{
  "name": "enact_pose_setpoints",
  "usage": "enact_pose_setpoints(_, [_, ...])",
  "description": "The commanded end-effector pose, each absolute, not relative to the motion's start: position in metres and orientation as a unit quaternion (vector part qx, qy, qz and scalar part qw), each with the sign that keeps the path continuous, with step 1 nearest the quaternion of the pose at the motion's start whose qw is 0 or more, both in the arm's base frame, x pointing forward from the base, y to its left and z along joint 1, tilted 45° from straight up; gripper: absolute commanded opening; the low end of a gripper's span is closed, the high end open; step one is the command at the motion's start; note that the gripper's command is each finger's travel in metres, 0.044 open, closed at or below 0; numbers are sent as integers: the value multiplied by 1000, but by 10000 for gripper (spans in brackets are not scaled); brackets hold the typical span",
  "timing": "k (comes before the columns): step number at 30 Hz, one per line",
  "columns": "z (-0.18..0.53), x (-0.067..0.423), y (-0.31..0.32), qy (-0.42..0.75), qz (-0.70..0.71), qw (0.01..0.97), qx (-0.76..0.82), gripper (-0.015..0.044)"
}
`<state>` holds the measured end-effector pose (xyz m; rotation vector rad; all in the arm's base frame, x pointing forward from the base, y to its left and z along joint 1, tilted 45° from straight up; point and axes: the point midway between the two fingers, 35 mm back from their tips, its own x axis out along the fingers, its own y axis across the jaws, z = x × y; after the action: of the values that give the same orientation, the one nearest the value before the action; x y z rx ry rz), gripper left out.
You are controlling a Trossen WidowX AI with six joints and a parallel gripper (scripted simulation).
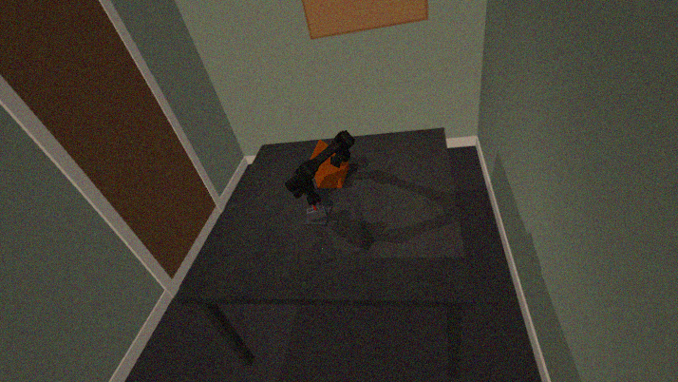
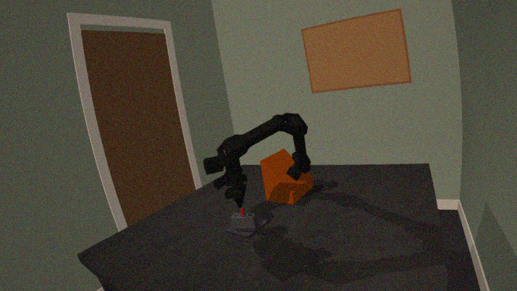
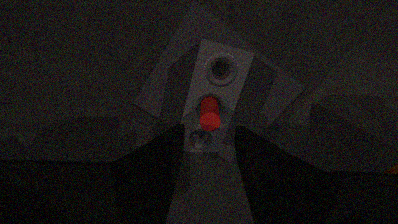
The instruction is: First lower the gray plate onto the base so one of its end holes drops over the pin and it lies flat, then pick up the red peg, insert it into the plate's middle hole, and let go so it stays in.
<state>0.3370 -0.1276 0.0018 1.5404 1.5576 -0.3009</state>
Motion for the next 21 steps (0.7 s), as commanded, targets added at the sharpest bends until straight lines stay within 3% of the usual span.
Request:
enact_pose_setpoints(1, [4,337,-129,631,-121,449,621,150])
enact_pose_setpoints(21, [16,336,-140,631,-121,449,621,150])
